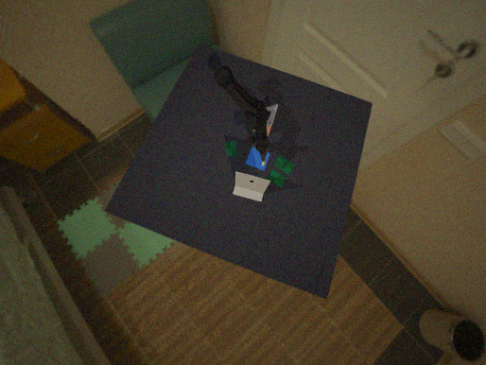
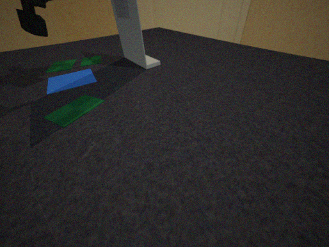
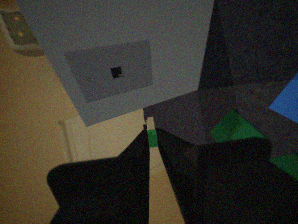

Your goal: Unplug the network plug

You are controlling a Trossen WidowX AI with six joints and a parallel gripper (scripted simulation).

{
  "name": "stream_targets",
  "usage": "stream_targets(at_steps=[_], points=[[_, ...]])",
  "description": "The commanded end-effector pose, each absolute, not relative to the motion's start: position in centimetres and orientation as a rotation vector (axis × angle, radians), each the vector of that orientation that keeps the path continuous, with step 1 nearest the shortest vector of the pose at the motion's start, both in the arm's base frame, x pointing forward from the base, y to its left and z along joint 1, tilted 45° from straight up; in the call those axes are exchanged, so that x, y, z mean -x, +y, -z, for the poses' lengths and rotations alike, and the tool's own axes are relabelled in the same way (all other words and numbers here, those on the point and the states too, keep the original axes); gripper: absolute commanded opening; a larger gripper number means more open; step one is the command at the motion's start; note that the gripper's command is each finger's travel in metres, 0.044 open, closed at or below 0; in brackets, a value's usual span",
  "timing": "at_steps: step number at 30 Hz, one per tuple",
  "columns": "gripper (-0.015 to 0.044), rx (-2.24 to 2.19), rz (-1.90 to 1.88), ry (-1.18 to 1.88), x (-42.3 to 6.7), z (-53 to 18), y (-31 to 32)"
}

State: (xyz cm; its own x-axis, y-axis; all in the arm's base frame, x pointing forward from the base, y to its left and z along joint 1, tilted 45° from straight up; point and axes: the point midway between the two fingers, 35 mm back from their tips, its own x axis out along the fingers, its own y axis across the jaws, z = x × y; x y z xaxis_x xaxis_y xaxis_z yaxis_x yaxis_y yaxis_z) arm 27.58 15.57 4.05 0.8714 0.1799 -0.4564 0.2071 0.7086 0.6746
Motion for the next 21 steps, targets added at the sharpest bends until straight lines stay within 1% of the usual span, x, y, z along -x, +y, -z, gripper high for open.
stream_targets(at_steps=[1, 21], points=[[0.0000, -0.800, 0.093, 0.552, -27.4, -3.1, 15.1], [0.0000, -0.737, 0.473, 0.606, -24.5, 0.4, 11.1]])
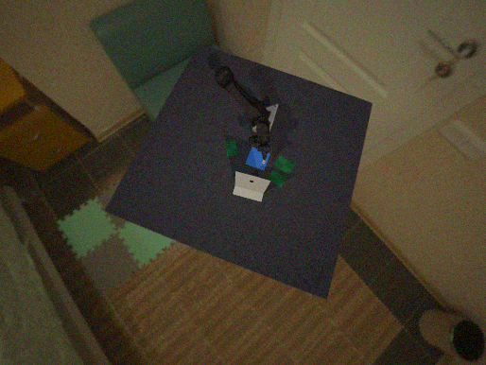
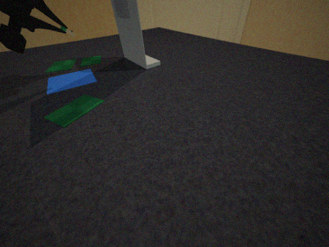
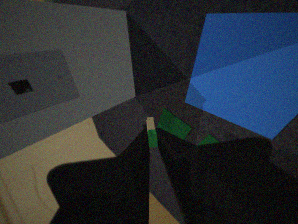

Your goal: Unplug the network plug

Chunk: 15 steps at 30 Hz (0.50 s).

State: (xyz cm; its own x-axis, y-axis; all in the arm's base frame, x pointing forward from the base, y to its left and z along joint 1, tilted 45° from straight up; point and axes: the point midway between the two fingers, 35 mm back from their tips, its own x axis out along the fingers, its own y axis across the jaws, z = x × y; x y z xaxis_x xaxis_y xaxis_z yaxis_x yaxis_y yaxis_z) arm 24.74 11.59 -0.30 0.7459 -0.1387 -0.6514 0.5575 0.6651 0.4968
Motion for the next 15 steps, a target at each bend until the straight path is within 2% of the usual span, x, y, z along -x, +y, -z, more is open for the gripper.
stream_targets(at_steps=[1, 15], points=[[0.0000, -0.732, 0.490, 0.604, -24.3, 0.5, 10.9], [0.0000, -0.633, 0.694, 0.533, -22.2, 0.3, 7.7]])
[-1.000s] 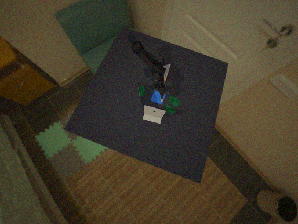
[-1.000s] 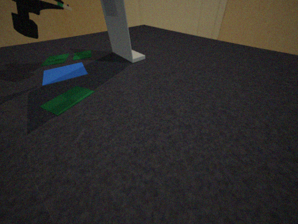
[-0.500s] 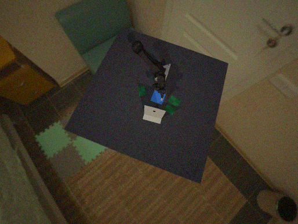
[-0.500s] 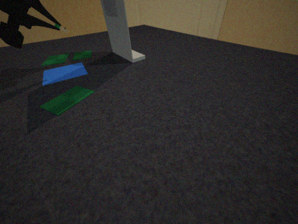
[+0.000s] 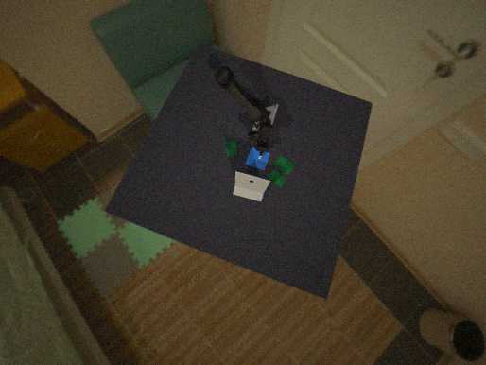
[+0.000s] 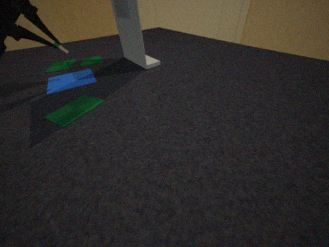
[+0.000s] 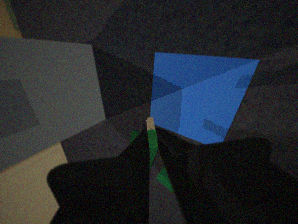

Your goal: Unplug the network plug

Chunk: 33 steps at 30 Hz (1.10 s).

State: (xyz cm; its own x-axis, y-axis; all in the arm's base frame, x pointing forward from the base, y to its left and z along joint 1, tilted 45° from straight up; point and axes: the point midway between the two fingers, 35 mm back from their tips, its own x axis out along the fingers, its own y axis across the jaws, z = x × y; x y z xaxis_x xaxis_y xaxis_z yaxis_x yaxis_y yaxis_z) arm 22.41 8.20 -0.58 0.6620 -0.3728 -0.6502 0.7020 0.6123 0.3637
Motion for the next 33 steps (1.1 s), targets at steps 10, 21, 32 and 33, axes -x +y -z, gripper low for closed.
stream_targets(at_steps=[10, 21, 32, 33], points=[[0.0000, -0.622, 0.712, 0.523, -22.1, 0.5, 7.2], [0.0000, -0.622, 0.713, 0.525, -22.4, 1.5, 6.5], [0.0000, -0.623, 0.713, 0.526, -22.5, 2.3, 5.8], [0.0000, -0.623, 0.713, 0.526, -22.6, 2.4, 5.7]])
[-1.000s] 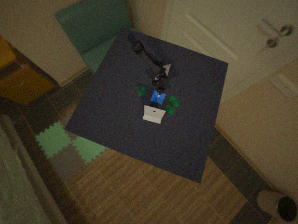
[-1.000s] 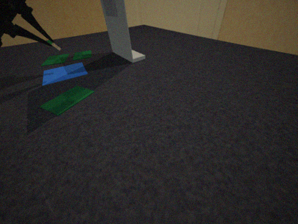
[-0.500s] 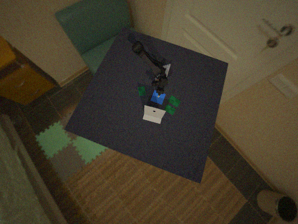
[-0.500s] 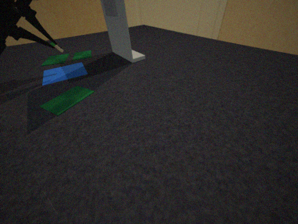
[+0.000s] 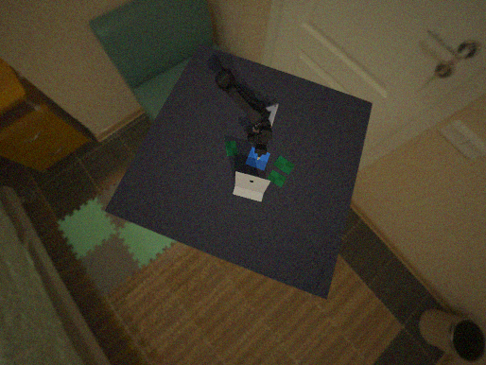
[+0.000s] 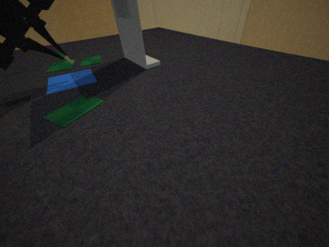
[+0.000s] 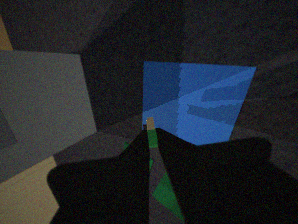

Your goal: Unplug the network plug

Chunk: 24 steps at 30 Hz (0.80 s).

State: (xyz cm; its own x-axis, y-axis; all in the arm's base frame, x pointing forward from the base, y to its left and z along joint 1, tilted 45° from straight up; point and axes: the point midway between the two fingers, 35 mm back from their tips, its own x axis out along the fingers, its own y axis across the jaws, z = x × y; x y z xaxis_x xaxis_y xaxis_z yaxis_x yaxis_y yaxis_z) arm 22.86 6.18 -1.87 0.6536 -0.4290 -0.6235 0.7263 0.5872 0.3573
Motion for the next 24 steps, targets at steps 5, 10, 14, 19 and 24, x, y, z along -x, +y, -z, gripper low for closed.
stream_targets(at_steps=[5, 10, 14, 19, 24], points=[[0.0000, -0.622, 0.713, 0.526, -22.6, 2.8, 5.4], [0.0000, -0.622, 0.713, 0.526, -22.7, 3.1, 5.0], [0.0000, -0.622, 0.713, 0.525, -22.7, 3.3, 4.7], [0.0000, -0.621, 0.713, 0.524, -22.7, 3.6, 4.4], [0.0000, -0.621, 0.712, 0.523, -22.7, 3.9, 4.0]])
